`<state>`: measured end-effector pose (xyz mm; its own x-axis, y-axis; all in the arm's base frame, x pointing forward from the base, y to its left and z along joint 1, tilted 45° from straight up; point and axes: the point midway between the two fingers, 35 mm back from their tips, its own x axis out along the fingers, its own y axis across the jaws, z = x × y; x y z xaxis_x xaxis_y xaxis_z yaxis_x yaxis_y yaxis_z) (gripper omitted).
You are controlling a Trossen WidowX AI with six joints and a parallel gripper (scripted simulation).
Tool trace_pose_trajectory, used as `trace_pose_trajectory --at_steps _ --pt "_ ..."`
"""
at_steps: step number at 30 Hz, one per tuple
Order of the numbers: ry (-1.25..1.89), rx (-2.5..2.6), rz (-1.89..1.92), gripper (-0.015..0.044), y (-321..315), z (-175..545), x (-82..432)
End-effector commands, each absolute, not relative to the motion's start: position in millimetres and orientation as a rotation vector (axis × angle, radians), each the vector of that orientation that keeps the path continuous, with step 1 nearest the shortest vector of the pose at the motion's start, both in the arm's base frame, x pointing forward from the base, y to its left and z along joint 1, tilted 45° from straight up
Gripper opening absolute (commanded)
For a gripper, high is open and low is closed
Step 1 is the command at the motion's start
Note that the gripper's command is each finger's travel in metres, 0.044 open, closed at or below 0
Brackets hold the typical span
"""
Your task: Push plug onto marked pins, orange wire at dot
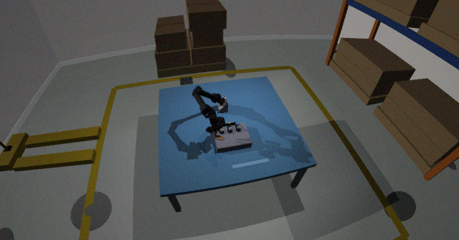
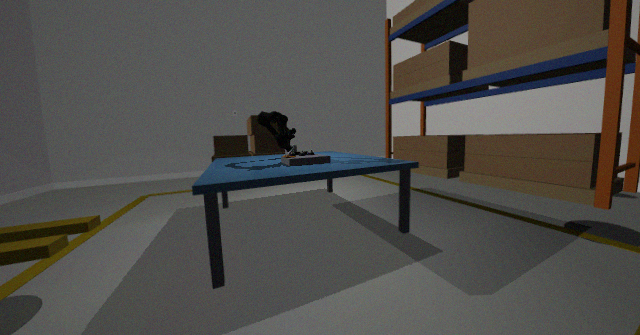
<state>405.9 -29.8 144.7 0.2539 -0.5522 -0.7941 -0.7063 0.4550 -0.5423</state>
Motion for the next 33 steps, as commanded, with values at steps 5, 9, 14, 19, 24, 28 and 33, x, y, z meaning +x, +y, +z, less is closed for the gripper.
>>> trace_pose_trajectory --at_steps 5,9,14,19,24,28,33 --pt "1.574 -1.39 0.268 0.0115 -31.0 130.8 406.5" --pt "1.655 -1.482 0.338 0.0115 -31.8 124.2 406.7" --pt "1.723 -1.562 0.404 0.0115 -32.2 118.8 407.0" --pt "1.723 -1.562 0.404 0.0115 -32.9 118.1 407.1" --pt "1.723 -1.562 0.403 0.0115 -45.3 105.8 407.9" --pt "1.723 -1.562 0.403 0.0115 -50.1 101.1 408.0" --pt "1.723 -1.562 0.402 0.0115 -53.4 97.9 408.2"
